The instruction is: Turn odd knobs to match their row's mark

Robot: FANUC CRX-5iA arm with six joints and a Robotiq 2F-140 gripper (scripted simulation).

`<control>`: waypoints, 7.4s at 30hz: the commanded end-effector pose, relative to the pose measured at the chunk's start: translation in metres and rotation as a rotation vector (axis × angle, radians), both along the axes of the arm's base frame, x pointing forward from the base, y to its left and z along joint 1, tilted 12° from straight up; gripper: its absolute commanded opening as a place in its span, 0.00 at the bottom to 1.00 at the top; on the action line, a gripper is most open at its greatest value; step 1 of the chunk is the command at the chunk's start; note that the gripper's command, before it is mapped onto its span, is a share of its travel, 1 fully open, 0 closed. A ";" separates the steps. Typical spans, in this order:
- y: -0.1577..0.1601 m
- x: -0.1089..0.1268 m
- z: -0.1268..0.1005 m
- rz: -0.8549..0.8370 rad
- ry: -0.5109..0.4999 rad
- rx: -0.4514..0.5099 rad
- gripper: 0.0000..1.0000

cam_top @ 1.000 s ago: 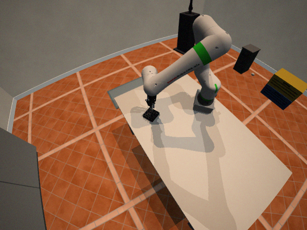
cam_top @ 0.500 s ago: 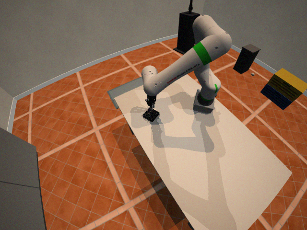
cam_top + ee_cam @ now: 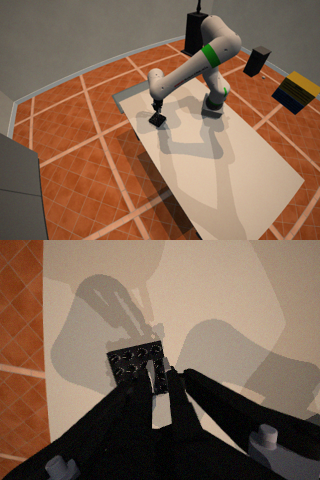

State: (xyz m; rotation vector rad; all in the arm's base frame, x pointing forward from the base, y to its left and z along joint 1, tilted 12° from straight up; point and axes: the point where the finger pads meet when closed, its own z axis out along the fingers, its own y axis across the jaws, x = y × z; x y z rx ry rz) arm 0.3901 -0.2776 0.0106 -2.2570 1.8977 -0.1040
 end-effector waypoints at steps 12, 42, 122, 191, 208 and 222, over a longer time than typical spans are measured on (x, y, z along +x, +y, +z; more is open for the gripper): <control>0.000 0.000 -0.001 0.000 0.000 0.000 0.12; 0.001 0.003 -0.014 0.000 0.000 0.000 0.12; 0.001 0.003 -0.014 0.035 -0.004 -0.007 0.05; 0.001 0.003 -0.014 1.290 -0.132 -0.232 0.05; 0.001 0.003 -0.014 1.530 -0.157 -0.275 0.05; 0.001 0.003 -0.014 1.611 -0.165 -0.289 0.05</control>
